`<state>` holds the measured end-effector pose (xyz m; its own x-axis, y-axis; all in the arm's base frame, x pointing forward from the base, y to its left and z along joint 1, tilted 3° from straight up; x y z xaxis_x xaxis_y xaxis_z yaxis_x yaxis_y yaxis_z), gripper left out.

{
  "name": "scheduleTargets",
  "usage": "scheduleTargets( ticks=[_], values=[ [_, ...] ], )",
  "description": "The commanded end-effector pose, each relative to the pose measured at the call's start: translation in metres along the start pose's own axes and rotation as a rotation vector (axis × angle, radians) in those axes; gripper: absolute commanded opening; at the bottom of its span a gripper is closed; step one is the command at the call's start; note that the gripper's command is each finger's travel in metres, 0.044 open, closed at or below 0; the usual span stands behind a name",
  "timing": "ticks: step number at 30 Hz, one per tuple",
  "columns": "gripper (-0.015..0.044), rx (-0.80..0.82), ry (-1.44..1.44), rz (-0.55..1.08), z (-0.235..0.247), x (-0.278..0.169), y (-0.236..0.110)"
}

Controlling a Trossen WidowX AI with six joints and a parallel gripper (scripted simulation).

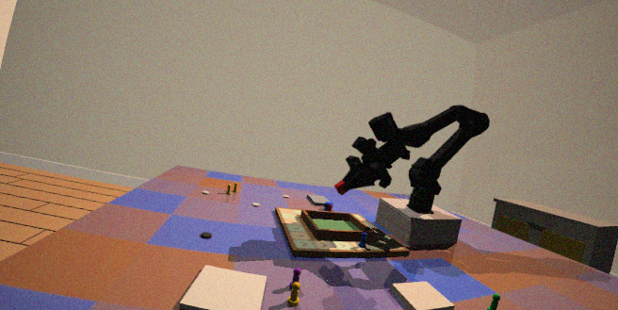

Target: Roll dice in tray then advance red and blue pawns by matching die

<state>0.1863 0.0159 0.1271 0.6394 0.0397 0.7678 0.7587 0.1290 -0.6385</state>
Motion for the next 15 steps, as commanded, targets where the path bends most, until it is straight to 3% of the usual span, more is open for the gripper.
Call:
scheduleTargets(
  ticks=[1,15],
  values=[
    [0.0,0.005,0.002,-0.007,0.0005,0.0007,-0.0032],
    [0.0,0.0,0.0,-0.001,0.0002,-0.0002,-0.0019]
  ],
)
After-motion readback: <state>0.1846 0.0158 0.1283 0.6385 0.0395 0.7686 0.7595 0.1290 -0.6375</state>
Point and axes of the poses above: the point midway between the two fingers, 35 mm back from their tips, its own y axis out along the fingers, its own z axis across the jaws, x = y × z, the point moved 8 cm from there along -y, back along the fingers
